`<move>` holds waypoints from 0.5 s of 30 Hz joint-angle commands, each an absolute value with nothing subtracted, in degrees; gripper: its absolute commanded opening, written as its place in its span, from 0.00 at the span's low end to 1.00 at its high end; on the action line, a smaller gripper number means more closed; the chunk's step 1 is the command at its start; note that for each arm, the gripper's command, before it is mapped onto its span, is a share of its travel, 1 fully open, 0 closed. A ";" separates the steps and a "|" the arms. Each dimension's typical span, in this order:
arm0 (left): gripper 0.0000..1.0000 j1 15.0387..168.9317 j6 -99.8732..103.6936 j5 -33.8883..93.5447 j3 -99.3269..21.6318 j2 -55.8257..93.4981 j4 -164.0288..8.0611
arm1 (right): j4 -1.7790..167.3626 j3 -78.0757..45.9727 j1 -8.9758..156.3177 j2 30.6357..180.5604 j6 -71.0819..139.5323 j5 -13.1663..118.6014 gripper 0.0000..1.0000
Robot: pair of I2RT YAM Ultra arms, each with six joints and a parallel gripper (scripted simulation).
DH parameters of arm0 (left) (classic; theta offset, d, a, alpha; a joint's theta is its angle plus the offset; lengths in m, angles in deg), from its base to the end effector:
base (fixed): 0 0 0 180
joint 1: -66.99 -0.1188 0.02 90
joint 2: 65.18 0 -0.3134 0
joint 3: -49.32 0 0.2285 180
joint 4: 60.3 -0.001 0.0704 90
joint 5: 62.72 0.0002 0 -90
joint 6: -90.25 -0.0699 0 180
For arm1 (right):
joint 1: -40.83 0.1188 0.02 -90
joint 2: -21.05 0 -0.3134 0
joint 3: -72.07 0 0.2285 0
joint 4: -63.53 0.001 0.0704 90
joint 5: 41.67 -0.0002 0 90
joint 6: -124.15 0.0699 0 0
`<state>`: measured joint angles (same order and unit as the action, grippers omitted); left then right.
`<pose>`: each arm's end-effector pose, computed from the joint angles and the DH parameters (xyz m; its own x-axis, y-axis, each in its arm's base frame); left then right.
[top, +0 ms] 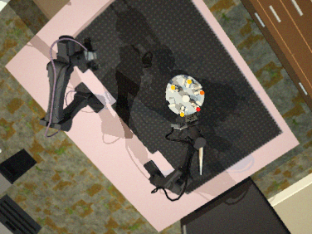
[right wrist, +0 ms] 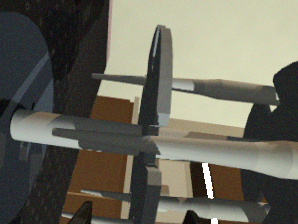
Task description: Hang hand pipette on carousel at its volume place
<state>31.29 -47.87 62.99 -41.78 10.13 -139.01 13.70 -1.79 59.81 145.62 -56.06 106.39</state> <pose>0.2003 0.0950 0.3708 -0.6748 0.2595 -0.6908 0.3661 0.9305 -0.0080 0.4058 0.2034 0.1982 0.9745 -0.2243 -0.0094 -0.0110 -0.0058 -0.9999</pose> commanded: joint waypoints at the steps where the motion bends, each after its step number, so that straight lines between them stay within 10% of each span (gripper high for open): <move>1: 1.00 30.76 -48.28 64.16 -42.65 10.21 -138.35 | 12.58 -0.57 58.37 143.30 -55.50 107.74 0.49; 15: 1.00 30.76 -48.28 64.16 -42.65 10.21 -138.35 | 10.49 3.92 53.87 140.99 -55.56 112.23 0.49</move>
